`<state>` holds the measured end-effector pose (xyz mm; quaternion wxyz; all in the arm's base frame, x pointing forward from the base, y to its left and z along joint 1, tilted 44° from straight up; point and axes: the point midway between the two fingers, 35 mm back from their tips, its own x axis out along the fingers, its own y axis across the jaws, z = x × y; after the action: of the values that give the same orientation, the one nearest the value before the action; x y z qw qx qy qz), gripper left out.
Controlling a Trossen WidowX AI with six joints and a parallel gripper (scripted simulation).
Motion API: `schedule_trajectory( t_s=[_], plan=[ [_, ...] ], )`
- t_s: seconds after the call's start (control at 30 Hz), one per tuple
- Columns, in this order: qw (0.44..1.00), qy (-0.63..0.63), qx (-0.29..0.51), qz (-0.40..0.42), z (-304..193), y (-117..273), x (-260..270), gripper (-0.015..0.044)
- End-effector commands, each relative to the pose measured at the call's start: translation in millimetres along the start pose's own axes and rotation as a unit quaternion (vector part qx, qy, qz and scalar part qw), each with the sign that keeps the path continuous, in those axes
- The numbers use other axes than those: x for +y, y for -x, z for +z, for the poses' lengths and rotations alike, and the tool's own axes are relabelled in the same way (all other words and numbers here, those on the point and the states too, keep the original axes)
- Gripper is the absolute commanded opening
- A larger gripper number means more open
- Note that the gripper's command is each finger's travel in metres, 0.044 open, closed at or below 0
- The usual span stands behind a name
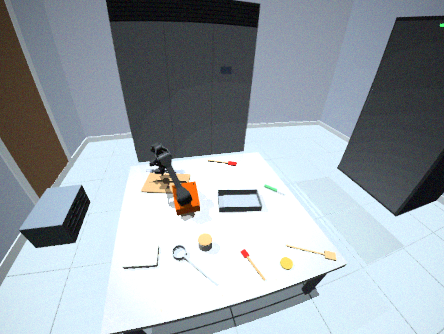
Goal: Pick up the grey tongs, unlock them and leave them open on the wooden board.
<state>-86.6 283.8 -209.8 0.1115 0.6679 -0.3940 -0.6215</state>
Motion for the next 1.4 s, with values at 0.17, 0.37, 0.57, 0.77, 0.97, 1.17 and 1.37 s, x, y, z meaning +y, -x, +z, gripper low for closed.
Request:
schedule_trajectory(
  t_s=[0.17,0.37,0.57,0.77,0.97,1.17,1.37],
  plan=[
    [1.000,-0.002,-0.003,0.000,1,-15,1,-0.0150],
    [1.000,-0.002,-0.003,0.000,0,-24,2,-0.0150],
    [1.000,-0.002,-0.003,0.001,-1,-34,3,-0.0150],
    [1.000,-0.002,-0.003,0.001,-2,-43,4,-0.0150],
    [1.000,0.000,0.001,0.001,-3,-44,4,-0.0124],
    [1.000,0.000,0.001,0.001,-3,-44,4,0.0034],
    [1.000,0.000,0.001,0.001,-3,-44,4,0.0191]
  ],
)
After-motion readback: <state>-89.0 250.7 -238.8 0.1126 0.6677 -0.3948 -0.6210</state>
